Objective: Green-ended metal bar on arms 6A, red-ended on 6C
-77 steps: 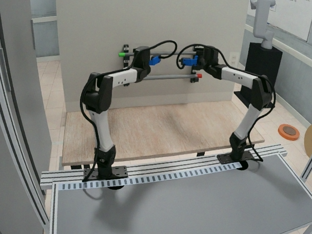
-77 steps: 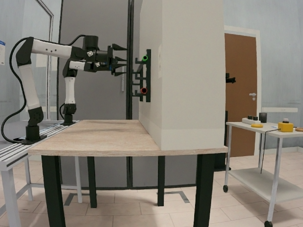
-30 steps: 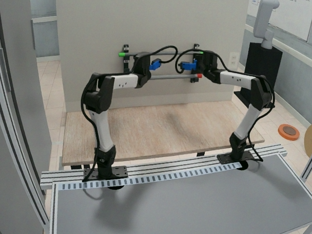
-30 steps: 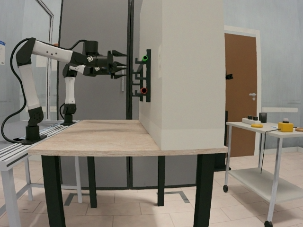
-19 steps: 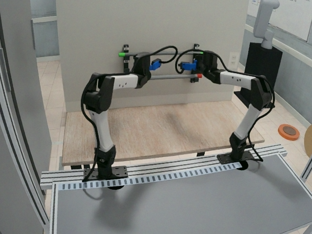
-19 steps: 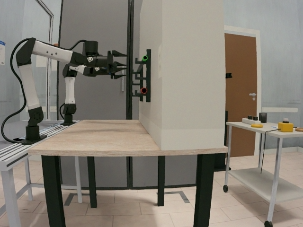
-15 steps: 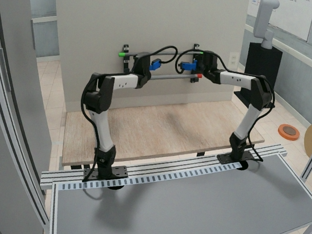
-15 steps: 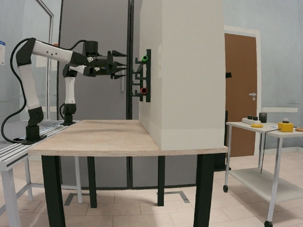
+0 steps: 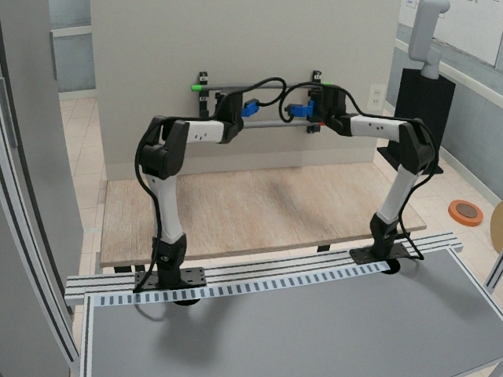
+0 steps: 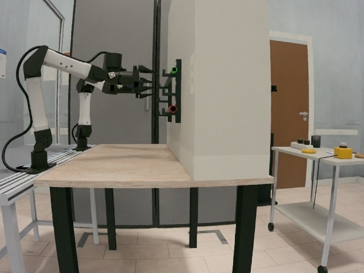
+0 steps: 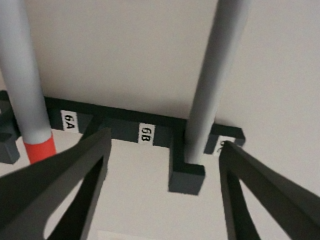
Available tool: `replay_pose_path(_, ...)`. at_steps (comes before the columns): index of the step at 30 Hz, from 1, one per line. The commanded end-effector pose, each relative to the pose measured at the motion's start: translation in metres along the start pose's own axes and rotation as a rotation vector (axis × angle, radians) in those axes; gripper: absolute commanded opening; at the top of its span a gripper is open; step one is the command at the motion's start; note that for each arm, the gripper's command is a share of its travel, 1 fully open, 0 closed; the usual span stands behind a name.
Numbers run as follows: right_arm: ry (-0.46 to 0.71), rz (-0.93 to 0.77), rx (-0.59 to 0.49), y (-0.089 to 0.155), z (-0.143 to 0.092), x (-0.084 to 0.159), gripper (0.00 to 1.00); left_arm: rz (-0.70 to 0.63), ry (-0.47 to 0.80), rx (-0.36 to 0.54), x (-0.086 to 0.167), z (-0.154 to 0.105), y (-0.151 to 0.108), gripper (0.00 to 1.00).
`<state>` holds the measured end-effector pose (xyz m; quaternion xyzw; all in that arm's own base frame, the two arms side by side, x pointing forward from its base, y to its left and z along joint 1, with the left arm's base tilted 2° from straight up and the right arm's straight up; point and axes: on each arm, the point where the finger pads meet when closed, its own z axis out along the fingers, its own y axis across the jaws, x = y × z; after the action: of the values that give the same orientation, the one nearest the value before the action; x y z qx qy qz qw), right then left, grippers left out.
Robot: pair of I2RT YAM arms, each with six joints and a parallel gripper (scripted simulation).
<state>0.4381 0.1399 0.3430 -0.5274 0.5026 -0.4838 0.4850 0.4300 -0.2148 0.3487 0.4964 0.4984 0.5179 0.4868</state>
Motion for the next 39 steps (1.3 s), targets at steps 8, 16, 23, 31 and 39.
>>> replay_pose_path(8,0.0,0.022,0.058,-0.027,0.013,0.002,0.64,-0.011,-0.016,-0.014,-0.007,0.015,0.009,0.64)
replay_pose_path(16,0.0,0.022,0.058,-0.033,0.024,0.002,0.64,-0.011,-0.016,-0.014,-0.007,0.026,0.014,0.64)
replay_pose_path(23,0.0,0.022,0.058,-0.036,0.031,0.002,0.64,-0.011,-0.016,-0.014,-0.007,0.033,0.015,0.64)
replay_pose_path(31,0.0,0.022,0.058,-0.039,0.041,0.002,0.64,-0.011,-0.016,-0.014,-0.008,0.044,0.014,0.64)
replay_pose_path(39,0.0,0.022,0.058,-0.04,0.05,0.002,0.64,-0.011,-0.016,-0.014,-0.008,0.052,0.014,0.64)
